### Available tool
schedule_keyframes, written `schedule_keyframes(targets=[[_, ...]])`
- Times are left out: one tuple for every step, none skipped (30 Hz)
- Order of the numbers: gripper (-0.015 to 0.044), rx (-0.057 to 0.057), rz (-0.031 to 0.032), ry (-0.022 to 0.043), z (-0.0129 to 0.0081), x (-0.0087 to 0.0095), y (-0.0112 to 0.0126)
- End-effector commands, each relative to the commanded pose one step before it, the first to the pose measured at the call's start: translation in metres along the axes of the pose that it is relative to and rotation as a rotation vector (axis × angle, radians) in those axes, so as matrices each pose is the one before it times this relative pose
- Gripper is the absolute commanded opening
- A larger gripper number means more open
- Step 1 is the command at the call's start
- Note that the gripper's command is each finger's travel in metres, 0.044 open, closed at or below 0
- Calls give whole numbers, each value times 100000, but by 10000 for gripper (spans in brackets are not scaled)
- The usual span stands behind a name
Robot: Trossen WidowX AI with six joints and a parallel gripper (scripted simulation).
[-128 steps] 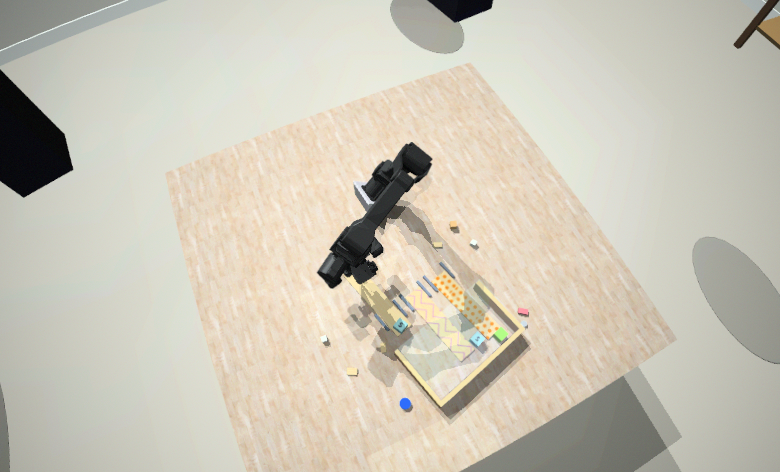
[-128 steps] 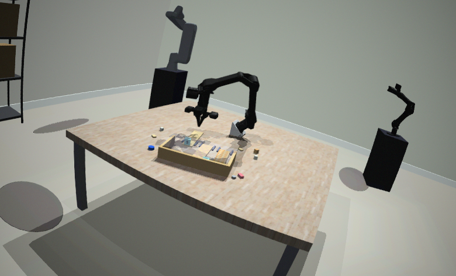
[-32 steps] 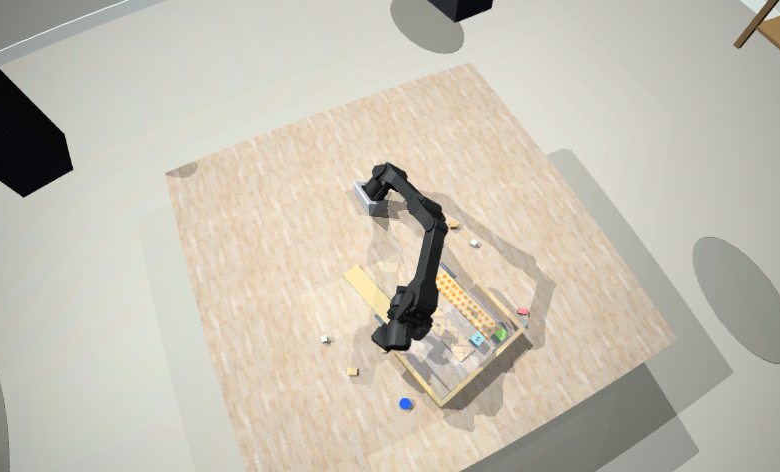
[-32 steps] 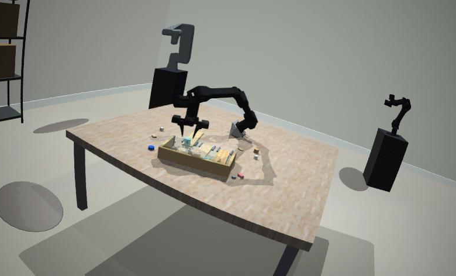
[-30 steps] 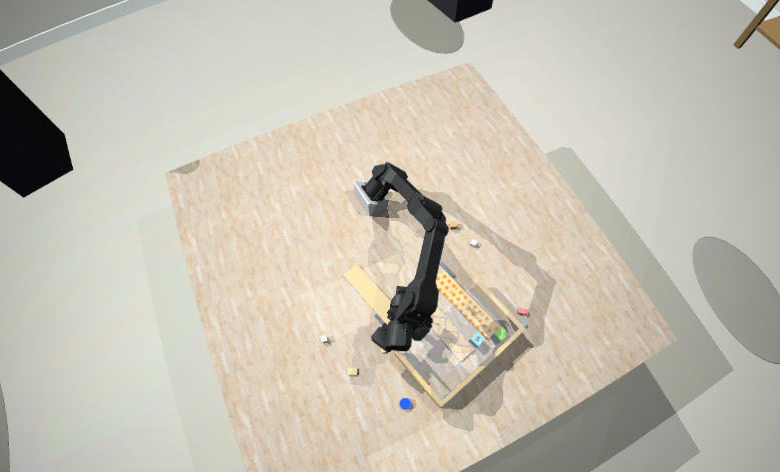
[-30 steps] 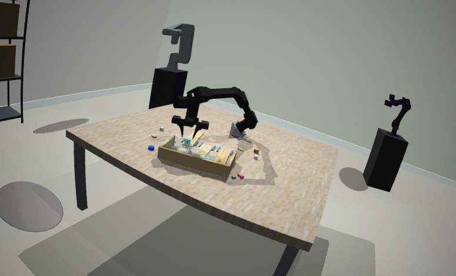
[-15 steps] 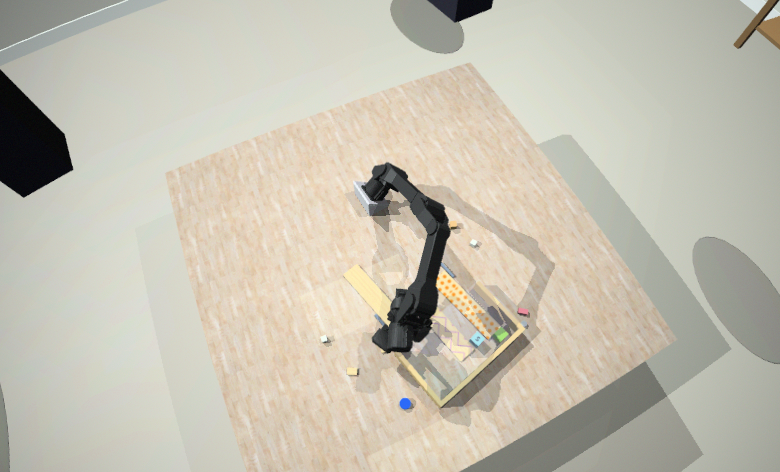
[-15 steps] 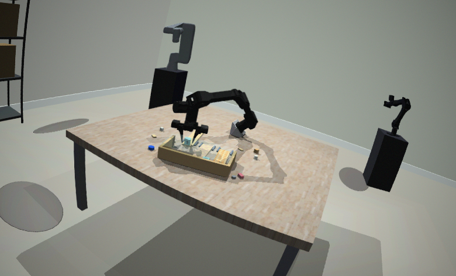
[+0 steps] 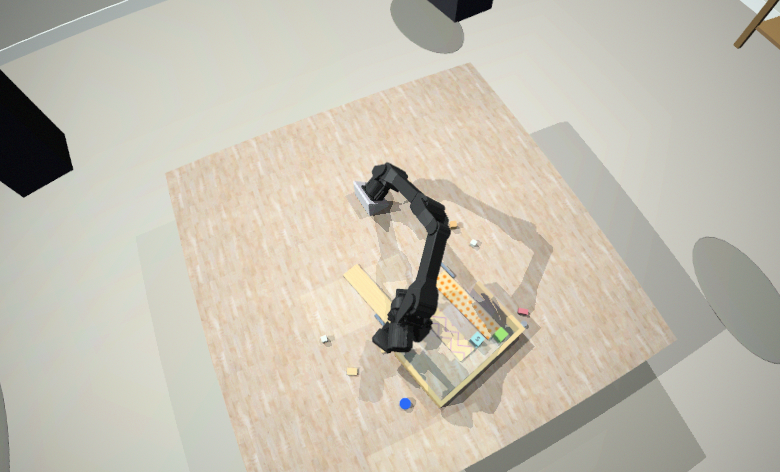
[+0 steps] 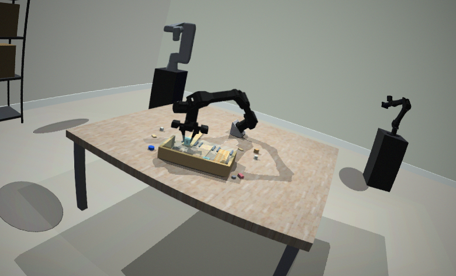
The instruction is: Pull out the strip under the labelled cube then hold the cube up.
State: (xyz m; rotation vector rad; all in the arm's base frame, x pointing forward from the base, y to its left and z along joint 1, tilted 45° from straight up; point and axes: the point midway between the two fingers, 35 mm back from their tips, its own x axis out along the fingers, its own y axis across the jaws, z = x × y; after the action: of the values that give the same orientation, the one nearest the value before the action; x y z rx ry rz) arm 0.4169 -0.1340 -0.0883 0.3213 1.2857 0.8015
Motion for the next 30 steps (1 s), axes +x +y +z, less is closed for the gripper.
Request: schedule_keyframes(targets=[[39, -35, -23, -4, 10, -18, -4], [13, 12, 2, 3, -36, -42, 26], [0, 37, 5, 8, -108, -126, 80], [0, 61, 11, 13, -181, -208, 135], [0, 75, 16, 15, -227, -254, 171], [0, 75, 18, 15, -230, -251, 175], [0, 75, 21, 14, -233, -247, 179], [0, 74, 24, 13, -236, -242, 182], [0, 74, 27, 13, -239, -238, 186], [0, 74, 29, 12, -242, -234, 190], [0, 73, 32, 11, -244, -230, 194], [0, 72, 35, 10, -246, -225, 197], [0, 72, 38, 10, -250, -221, 201], [0, 72, 40, 9, -252, -216, 205], [0, 71, 43, 8, -255, -212, 208], [0, 71, 46, 7, -257, -207, 212], [0, 70, 48, 6, -259, -203, 215], [0, 70, 51, 5, -261, -198, 219], [0, 69, 54, 4, -263, -193, 222], [0, 68, 56, 3, -265, -188, 225], [0, 55, 47, 2, -215, -148, 184], [0, 33, 29, 1, -130, -87, 112], [0, 11, 10, 0, -43, -29, 37], [0, 0, 0, 0, 0, 0, 0], [0, 0, 0, 0, 0, 0, 0], [0, -7, 2, 11, -38, -4, 28], [0, -21, 7, 32, -114, -11, 85], [0, -34, 13, 53, -190, -17, 144], [0, -42, 16, 65, -233, -18, 178], [0, -42, 18, 64, -235, -15, 180]])
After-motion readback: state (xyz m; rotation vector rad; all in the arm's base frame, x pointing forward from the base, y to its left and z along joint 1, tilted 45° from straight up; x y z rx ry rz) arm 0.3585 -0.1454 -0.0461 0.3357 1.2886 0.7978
